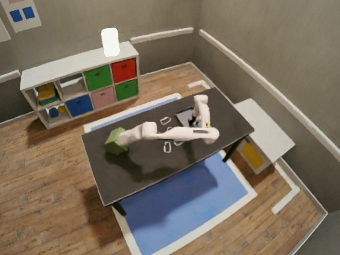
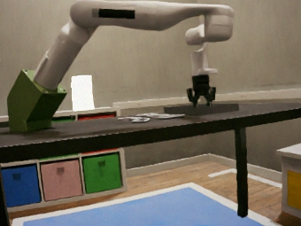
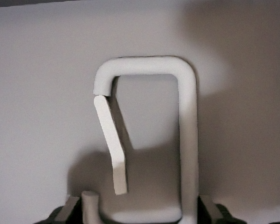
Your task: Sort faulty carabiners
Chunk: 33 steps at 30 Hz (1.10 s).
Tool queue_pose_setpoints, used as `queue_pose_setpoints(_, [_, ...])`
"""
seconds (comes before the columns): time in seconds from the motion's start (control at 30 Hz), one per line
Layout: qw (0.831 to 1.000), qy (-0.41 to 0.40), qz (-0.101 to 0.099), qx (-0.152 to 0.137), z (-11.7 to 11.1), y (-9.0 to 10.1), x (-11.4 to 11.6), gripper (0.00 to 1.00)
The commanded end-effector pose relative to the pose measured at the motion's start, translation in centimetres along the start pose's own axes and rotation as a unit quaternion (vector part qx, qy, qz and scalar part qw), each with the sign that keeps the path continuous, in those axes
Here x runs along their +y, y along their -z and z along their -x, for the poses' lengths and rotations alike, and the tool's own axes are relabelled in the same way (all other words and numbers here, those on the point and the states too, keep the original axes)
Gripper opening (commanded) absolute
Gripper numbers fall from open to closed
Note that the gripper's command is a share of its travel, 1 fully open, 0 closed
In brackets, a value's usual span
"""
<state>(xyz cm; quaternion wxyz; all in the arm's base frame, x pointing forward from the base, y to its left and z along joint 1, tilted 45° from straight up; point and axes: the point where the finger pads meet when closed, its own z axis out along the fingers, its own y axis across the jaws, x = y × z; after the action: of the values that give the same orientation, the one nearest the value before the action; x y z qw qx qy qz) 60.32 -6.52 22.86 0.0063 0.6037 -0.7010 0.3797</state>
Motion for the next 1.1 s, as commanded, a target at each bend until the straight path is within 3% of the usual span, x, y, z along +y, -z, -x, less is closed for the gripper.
queue_pose_setpoints(0.0, [1.000,0.000,-0.002,0.000,0.1,-0.1,-0.1,0.00])
queue_pose_setpoints(0.13, [1.000,0.000,-0.002,0.000,0.1,-0.1,-0.1,0.00])
queue_pose_setpoints(0.17, [1.000,0.000,-0.001,0.000,0.0,0.1,-0.1,1.00])
queue_pose_setpoints(0.7, [1.000,0.000,-0.001,0.000,0.0,0.1,-0.1,1.00])
queue_pose_setpoints(0.73, [1.000,0.000,-0.001,0.000,0.0,7.1,-0.1,1.00])
queue_pose_setpoints(0.8, [1.000,0.000,-0.001,0.000,0.0,7.8,0.0,1.00])
queue_pose_setpoints(0.87, [1.000,0.000,-0.001,0.000,0.0,10.1,-0.1,1.00])
queue_pose_setpoints(1.07, [1.000,0.000,-0.001,0.000,0.0,10.1,-0.1,1.00])
